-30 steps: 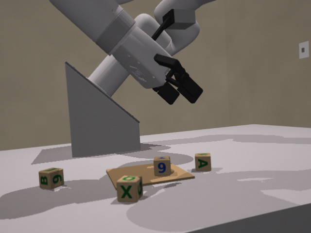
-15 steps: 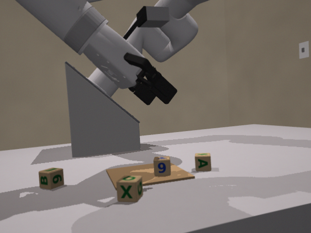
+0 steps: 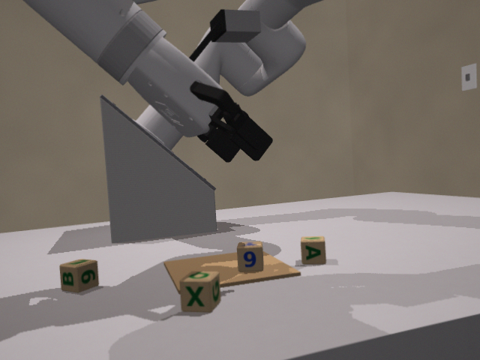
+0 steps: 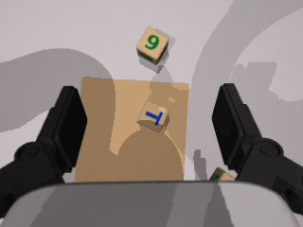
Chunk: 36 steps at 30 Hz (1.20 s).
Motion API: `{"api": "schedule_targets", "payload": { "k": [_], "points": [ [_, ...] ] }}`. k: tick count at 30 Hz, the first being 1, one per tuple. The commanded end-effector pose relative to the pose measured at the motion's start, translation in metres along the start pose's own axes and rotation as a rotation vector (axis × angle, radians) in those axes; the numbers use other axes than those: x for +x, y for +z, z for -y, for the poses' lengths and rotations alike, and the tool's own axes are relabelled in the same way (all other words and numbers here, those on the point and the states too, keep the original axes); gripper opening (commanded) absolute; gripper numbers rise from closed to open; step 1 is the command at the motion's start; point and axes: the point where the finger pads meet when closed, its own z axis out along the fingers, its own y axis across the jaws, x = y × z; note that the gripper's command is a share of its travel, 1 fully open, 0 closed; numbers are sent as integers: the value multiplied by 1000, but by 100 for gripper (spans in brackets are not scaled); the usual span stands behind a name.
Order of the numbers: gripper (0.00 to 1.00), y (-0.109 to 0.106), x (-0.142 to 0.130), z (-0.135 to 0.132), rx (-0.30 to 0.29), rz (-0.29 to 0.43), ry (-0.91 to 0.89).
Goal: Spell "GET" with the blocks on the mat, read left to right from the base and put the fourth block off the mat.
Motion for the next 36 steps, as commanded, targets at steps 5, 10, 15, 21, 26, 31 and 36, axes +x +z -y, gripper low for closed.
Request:
{"api": "schedule_targets", "payload": {
  "k": [5, 10, 15, 21, 26, 31, 36],
  "points": [
    [100, -2, 1, -1, -2, 3, -2],
    [100, -2, 1, -1, -2, 3, -2],
    [100, -2, 1, -1, -2, 3, -2],
    [100, -2, 1, -1, -2, 3, -2],
    [100, -2, 1, -1, -2, 3, -2],
    [100, -6, -4, -7, -2, 6, -2],
    [100, -32, -31, -45, 1, 17, 0]
  ]
}}
